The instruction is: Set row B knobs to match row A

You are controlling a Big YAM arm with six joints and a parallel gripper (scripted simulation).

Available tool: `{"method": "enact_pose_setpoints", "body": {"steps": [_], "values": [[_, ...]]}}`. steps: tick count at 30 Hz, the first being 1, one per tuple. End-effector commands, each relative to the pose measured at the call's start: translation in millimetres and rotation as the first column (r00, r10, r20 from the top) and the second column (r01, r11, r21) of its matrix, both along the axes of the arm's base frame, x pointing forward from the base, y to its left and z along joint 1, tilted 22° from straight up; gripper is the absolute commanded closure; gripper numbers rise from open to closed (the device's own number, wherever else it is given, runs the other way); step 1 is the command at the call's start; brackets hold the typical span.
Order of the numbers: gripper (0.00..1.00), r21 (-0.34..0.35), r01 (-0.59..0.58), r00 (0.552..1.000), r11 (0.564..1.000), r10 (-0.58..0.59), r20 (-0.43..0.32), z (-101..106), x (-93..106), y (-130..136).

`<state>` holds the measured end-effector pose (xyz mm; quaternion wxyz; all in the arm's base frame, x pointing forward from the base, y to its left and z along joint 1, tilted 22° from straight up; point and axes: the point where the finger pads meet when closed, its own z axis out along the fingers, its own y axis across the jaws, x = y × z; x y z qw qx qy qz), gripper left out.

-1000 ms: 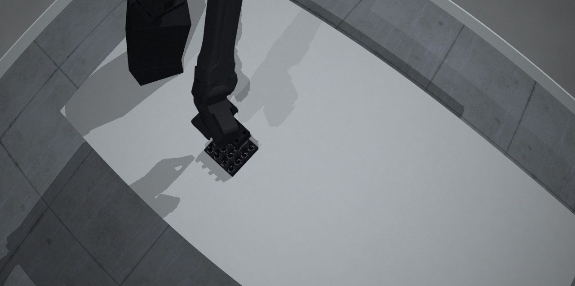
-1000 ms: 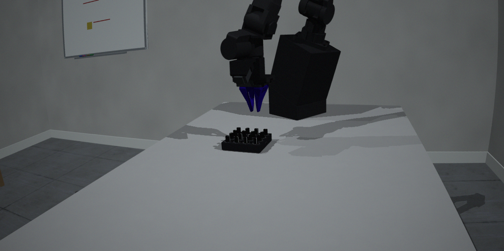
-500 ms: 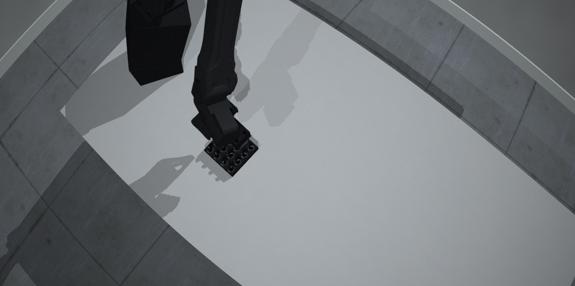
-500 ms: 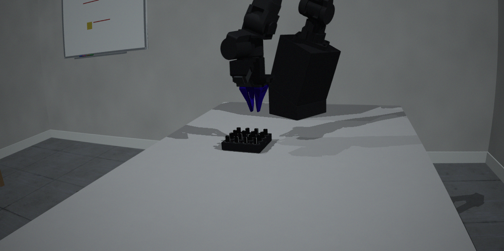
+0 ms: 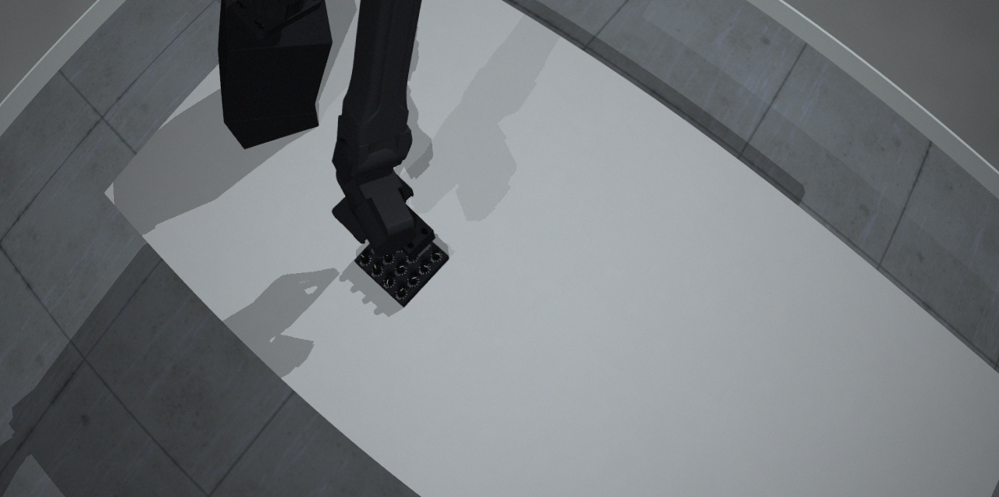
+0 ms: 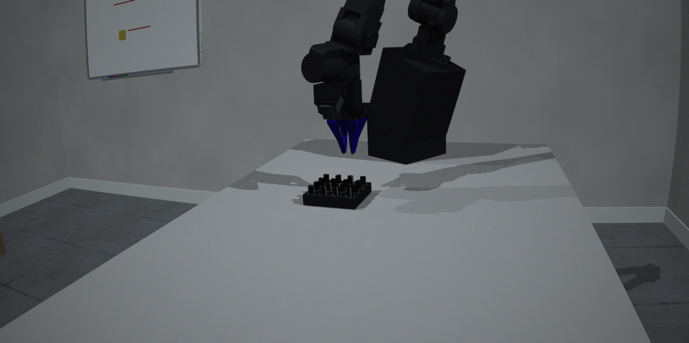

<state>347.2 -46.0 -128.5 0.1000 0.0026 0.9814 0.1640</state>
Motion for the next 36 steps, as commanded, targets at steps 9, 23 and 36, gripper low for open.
{"method": "enact_pose_setpoints", "body": {"steps": [9,23,36], "values": [[0.82,-0.003,0.0,1.0,1.0,0.0,0.01,-10,9.2,5],[0.82,-0.005,0.0,1.0,1.0,0.0,0.013,-26,13.9,10],[0.82,-0.004,0.0,1.0,1.0,0.0,0.011,-37,15.0,15]]}}
